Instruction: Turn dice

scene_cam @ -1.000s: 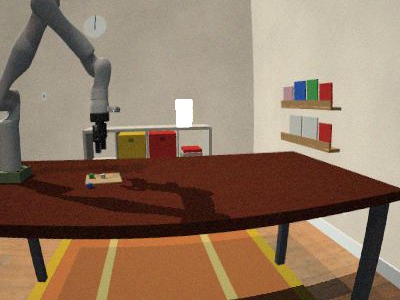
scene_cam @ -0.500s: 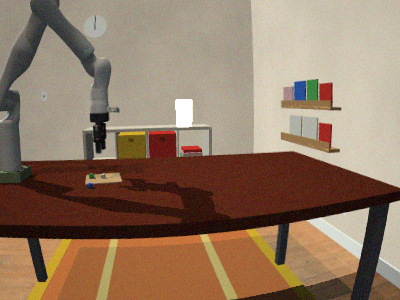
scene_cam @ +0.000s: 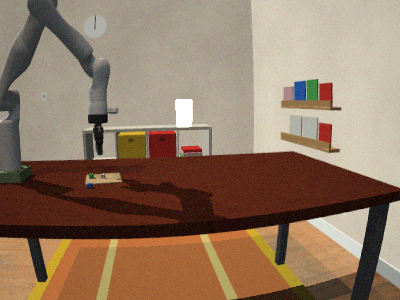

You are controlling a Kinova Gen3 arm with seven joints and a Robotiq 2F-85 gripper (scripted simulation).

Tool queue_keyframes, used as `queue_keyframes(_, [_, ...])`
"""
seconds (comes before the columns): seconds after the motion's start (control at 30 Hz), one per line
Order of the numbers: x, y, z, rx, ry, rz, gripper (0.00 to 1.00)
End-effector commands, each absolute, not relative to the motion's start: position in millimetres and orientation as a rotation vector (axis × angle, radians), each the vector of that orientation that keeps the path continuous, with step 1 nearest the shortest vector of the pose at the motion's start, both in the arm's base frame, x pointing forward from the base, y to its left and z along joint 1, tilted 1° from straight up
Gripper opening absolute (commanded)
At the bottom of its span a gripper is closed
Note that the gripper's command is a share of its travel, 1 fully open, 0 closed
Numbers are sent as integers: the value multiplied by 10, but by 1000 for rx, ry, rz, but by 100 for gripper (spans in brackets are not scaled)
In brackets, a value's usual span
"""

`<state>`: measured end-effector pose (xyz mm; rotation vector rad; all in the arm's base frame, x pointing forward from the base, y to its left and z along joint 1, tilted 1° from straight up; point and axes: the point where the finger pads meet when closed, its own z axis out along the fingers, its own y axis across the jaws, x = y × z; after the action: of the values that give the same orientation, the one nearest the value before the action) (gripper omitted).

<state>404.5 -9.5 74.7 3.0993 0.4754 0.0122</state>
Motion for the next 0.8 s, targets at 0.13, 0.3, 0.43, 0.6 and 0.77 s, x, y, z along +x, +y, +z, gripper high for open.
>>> queue_keyframes(0.13, [4003,-286,697,3053,739,-3,100])
queue_keyframes(0.3, [3986,-366,679,3012,894,-6,100])
queue_keyframes(0.43, [3963,-476,655,2941,1107,-7,100])
queue_keyframes(0.6, [3936,-615,629,2831,1366,-6,100])
queue_keyframes(0.77, [3917,-721,612,2732,1554,-2,100])
